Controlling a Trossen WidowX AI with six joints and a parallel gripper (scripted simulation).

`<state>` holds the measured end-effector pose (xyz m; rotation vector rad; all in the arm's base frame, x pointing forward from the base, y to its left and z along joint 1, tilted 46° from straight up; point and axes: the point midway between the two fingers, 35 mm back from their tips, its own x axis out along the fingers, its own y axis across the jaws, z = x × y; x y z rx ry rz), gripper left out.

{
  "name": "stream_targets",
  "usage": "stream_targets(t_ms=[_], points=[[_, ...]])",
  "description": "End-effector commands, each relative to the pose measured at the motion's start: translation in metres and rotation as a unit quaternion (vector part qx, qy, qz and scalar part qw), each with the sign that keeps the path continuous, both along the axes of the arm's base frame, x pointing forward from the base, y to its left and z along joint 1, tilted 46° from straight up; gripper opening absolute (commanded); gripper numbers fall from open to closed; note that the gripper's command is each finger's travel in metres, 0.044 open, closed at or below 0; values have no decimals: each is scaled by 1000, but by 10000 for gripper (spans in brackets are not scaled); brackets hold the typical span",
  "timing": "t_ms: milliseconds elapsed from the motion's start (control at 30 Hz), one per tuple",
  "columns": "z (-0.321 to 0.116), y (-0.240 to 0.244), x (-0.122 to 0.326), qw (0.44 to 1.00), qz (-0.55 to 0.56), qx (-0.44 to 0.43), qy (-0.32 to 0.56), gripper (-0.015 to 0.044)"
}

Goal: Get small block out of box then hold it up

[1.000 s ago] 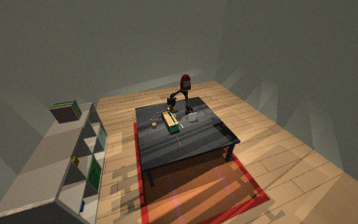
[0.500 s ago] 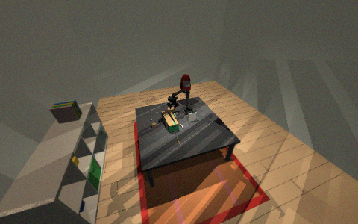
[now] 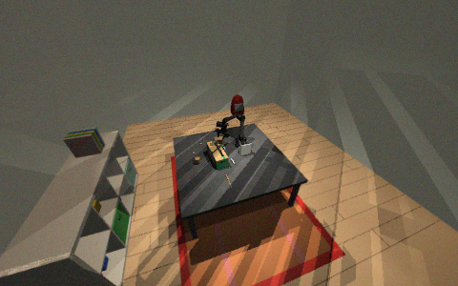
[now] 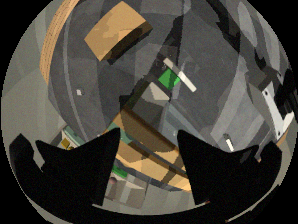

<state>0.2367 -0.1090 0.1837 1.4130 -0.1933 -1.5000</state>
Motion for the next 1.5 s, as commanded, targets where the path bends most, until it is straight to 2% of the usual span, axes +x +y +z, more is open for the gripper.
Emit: stream_targets(t_ms=[0, 533, 833, 1467], points=[[1, -1, -7, 941, -193, 92, -260, 285], [0, -3, -7, 941, -193, 93, -260, 285], [-61, -68, -16, 941, -193, 91, -262, 285], [-75, -83, -18, 941, -193, 91, -261, 285]])
